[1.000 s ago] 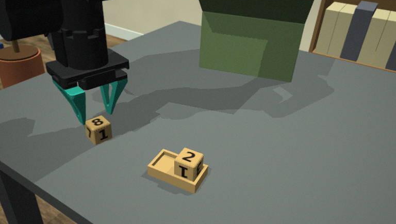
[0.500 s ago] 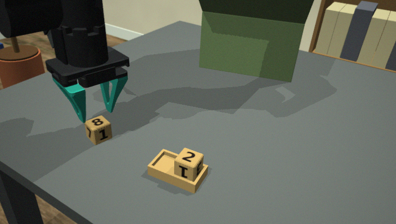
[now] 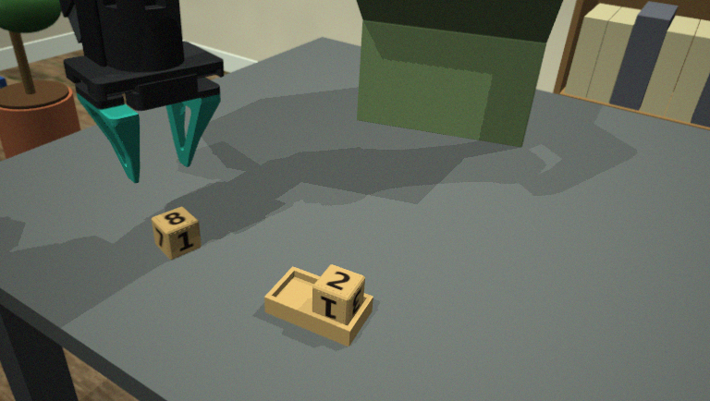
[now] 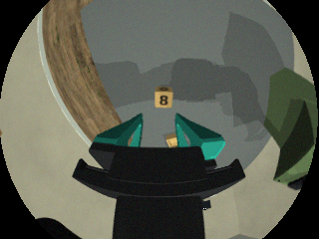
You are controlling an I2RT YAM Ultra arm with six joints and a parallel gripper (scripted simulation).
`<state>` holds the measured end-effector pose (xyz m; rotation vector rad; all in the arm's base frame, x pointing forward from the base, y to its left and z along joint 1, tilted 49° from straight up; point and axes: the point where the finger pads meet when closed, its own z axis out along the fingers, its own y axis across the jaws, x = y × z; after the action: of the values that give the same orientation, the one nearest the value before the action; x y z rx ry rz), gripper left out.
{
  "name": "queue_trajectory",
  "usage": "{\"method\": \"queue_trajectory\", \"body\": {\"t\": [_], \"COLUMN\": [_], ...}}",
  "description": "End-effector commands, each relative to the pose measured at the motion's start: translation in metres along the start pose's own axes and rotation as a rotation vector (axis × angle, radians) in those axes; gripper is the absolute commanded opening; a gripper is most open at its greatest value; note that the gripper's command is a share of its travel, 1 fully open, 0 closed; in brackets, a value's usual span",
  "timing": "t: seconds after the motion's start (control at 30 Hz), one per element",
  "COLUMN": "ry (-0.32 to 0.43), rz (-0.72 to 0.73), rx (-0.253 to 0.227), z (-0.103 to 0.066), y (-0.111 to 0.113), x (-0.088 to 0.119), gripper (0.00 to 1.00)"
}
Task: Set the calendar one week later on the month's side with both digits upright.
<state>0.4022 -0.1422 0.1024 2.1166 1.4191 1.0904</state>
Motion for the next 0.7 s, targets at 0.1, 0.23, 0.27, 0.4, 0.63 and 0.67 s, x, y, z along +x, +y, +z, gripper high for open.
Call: {"method": "queue_trajectory", "body": {"t": [0.1,0.23,0.27,0.4,0.63,0.67], "ry": [-0.009,-0.036,-0.056,-0.171,-0.266,-0.270], "rz": [0.012,0.012,0.012,0.012,0.010,0.010], "rx": [0.017,0.020,0.022,0.026,0.019,0.018], "z": [-0.0046,-0.0037,-0.0032,-0.0024,-0.0042,-0.0043], "y": [-0.0041,-0.0044,-0.0045,-0.0048,-0.0040,-0.0040], "x": [-0.0037,-0.0035,-0.0033,-0.0024,-0.0012,-0.0011], "gripper": [0.47,0.47,0.47,0.47,0.47,0.47]}}
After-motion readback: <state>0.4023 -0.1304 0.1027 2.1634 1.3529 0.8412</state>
